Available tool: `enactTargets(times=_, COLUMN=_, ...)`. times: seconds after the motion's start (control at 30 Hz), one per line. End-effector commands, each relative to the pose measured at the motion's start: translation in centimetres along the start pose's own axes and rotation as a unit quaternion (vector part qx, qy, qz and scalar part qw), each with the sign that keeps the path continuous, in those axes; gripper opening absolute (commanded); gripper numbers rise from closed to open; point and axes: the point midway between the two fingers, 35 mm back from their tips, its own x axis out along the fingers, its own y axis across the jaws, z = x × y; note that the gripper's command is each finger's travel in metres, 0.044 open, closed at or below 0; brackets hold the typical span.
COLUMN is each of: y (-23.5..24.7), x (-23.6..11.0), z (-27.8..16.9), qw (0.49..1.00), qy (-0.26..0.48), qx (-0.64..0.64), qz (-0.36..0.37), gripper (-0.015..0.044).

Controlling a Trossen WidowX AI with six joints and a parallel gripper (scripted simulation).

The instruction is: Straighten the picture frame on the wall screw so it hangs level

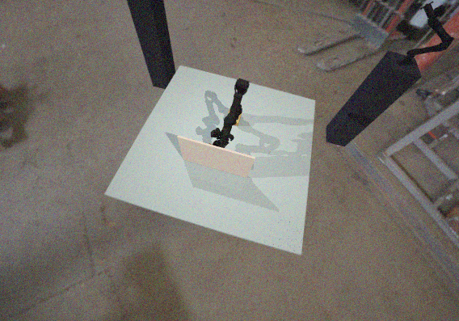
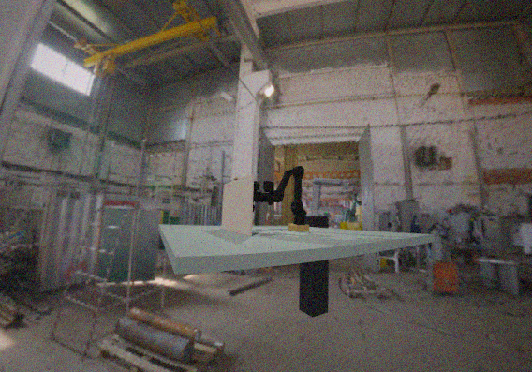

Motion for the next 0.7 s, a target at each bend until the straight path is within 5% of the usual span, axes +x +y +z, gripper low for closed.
enactTargets(times=0.0, y=0.39, x=0.03, z=0.13, qw=1.0, qy=-0.002, qx=0.0, qz=0.005, gripper=0.0)
enactTargets(times=0.67, y=0.64, x=0.03, z=0.13, qw=1.0, qy=-0.002, qx=0.0, qz=0.005, gripper=0.0)
